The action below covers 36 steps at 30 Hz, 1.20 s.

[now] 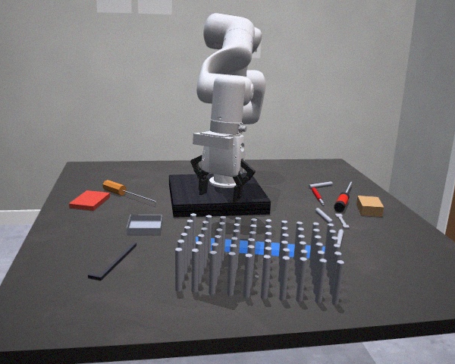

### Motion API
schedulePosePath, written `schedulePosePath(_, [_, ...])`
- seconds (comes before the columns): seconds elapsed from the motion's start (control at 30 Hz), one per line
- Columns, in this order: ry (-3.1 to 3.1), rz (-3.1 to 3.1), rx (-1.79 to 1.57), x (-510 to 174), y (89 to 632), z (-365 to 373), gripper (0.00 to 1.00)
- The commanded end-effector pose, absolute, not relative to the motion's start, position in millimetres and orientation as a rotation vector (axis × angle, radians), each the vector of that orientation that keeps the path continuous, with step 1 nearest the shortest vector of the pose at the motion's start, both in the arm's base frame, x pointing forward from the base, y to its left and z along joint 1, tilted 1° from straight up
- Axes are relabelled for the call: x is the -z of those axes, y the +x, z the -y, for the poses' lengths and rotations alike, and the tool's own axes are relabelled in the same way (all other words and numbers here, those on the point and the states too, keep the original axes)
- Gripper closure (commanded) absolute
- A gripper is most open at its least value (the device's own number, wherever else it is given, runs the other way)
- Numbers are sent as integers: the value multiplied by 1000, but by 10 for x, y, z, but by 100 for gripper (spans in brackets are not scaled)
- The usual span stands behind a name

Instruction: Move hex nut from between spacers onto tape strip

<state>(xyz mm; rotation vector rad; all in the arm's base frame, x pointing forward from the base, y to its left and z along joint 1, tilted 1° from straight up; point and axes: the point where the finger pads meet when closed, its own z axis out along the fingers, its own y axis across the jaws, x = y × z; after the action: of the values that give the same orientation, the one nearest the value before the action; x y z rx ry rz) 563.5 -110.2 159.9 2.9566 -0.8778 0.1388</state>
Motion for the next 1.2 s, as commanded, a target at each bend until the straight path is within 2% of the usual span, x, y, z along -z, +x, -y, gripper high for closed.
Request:
schedulePosePath(0.0, [2934,928,-153,-1635,5462,1782,0])
schedulePosePath(0.03, [2812,1198,-142,-1626,5310,1858,0])
schedulePosePath(0.27, [2812,1198,-142,-1627,4985,2541,0])
schedulePosePath(0.3, [2667,1464,-129,-1613,4778,2670,0])
schedulePosePath(0.43, [2667,1464,-129,-1613,4643,2873,0])
schedulePosePath(0.5, [2667,1464,-129,-1609,4401,3189,0])
schedulePosePath(0.6, [2667,1464,-129,-1609,4401,3189,0])
schedulePosePath(0.63, [2503,1716,-113,-1588,4012,3465,0])
schedulePosePath(0.77, [2503,1716,-113,-1580,3746,3707,0])
schedulePosePath(0.9, [2503,1716,-113,-1579,3737,3715,0])
schedulePosePath(0.93, [2324,1949,-97,-1546,3220,3990,0])
schedulePosePath(1.17, [2324,1949,-97,-1536,3036,4100,0])
